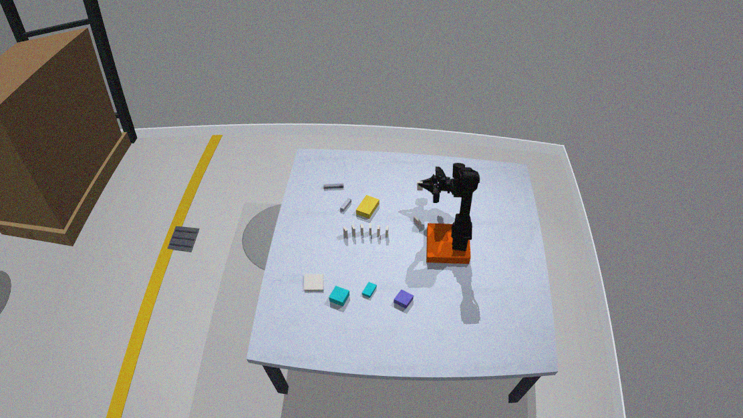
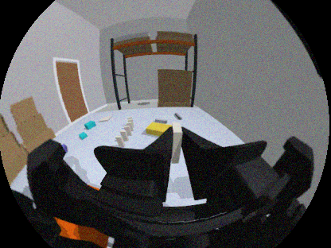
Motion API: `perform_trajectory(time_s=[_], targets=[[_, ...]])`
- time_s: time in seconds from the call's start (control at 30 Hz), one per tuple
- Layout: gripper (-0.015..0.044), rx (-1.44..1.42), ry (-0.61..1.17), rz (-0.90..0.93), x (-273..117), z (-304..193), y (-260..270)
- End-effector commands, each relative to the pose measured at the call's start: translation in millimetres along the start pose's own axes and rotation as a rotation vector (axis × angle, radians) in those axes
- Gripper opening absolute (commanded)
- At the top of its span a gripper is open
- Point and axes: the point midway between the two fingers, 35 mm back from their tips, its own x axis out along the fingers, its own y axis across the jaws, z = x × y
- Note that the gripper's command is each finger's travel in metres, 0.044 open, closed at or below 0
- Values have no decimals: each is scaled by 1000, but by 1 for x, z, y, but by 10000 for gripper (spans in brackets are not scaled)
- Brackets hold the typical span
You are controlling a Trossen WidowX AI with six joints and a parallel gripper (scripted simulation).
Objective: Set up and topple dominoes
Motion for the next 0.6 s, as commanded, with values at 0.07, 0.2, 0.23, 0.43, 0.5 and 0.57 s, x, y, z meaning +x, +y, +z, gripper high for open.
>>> perform_trajectory(time_s=[0.07,0.2,0.23,0.43,0.5,0.57], targets=[[29,13,0,5,3,-14,-3],[29,11,1,5,5,-24,-5],[29,11,1,5,5,-26,-5],[29,9,1,5,8,-40,-6],[29,8,1,5,9,-45,-7],[29,7,2,6,10,-49,-7]])
